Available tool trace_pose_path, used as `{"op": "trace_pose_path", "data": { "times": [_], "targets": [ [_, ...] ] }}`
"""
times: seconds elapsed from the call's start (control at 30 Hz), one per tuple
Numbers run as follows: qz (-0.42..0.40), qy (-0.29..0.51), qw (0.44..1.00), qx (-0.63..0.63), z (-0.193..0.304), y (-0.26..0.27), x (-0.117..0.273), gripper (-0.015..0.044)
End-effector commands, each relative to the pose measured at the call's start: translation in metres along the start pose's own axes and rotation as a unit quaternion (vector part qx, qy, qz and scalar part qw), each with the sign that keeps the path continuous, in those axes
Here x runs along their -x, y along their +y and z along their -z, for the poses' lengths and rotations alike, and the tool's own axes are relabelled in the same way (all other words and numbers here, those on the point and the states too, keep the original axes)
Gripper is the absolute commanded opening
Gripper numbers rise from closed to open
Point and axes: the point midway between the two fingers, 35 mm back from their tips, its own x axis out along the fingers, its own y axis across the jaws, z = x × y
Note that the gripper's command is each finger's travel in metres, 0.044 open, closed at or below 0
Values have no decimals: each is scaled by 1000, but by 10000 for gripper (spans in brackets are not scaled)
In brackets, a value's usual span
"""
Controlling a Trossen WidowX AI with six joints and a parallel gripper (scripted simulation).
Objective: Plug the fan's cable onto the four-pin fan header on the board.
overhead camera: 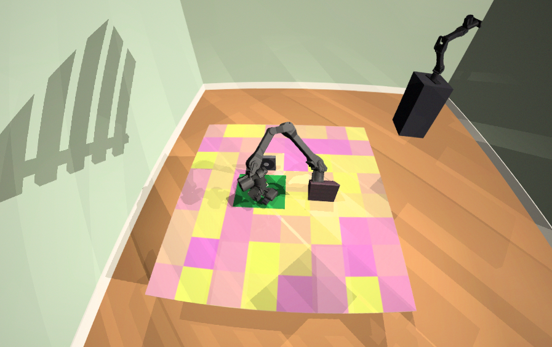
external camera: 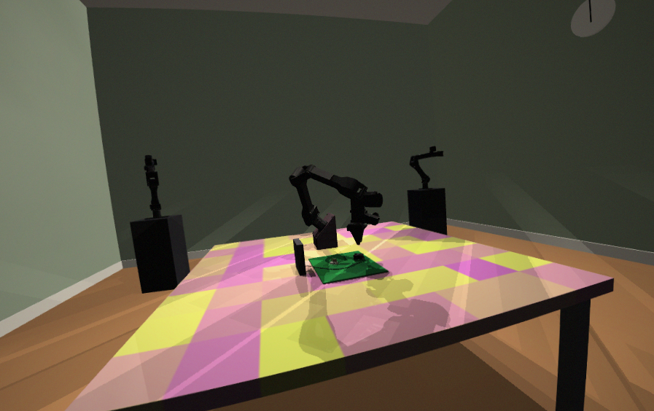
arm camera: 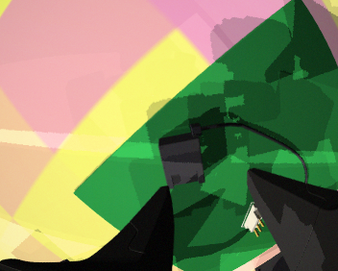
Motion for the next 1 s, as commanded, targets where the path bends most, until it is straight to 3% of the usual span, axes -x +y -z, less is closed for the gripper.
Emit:
{"op": "trace_pose_path", "data": {
  "times": [0.0,0.2,0.5,0.97],
  "targets": [
    [1,1,1000,-1,0,0,0,205],
    [1,1,1000,-1,0,0,0,205],
    [1,1,1000,-1,0,0,0,440],
    [1,1,1000,-1,0,0,0,440]
  ]
}}
